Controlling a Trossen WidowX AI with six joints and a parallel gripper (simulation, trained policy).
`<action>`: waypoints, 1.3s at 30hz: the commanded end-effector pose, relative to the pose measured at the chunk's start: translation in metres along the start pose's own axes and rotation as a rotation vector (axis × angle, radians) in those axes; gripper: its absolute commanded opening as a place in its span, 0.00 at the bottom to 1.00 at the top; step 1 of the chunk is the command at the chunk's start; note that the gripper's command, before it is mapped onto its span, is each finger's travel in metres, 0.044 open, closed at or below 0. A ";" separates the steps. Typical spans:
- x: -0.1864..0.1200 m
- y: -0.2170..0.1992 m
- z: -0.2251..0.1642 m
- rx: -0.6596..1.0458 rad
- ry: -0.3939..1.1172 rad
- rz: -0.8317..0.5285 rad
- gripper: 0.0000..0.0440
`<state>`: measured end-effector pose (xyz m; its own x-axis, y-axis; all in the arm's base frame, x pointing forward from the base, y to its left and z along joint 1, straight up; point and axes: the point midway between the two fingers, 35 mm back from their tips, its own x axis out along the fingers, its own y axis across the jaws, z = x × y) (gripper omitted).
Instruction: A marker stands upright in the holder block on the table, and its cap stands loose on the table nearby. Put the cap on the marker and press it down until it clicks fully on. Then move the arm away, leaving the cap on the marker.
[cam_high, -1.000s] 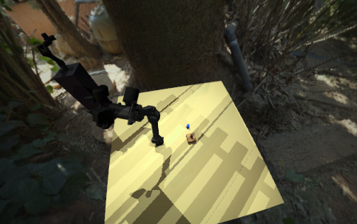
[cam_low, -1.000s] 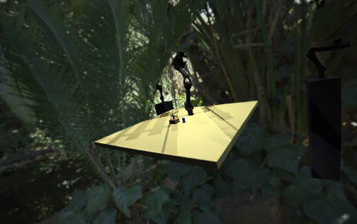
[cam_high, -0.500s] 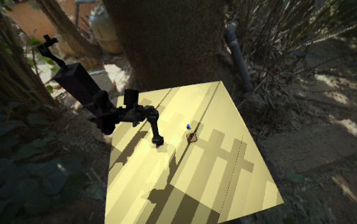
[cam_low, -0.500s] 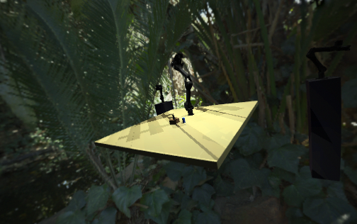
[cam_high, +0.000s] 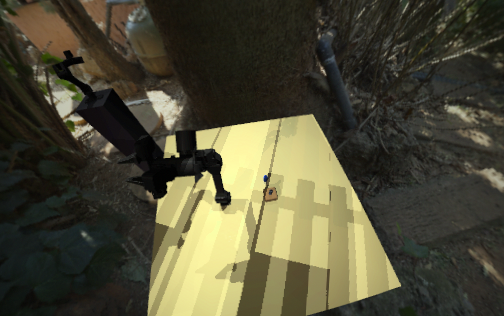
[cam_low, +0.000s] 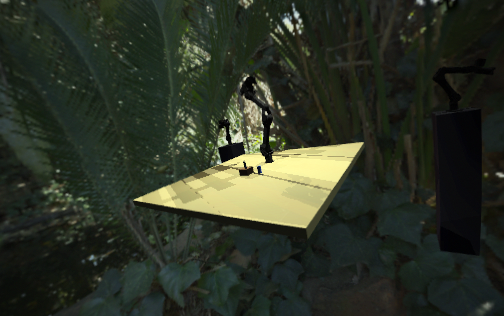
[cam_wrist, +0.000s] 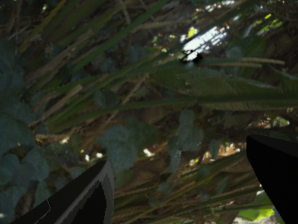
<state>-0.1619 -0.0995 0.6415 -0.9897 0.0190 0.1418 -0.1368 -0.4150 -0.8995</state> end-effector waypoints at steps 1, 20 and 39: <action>-0.003 0.006 0.008 -0.003 -0.036 0.014 0.66; -0.027 0.031 0.039 0.020 -0.203 0.098 0.66; -0.058 0.056 0.066 0.050 -0.361 0.185 0.66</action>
<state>-0.1142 -0.1772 0.6137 -0.9283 -0.3508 0.1234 0.0431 -0.4310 -0.9013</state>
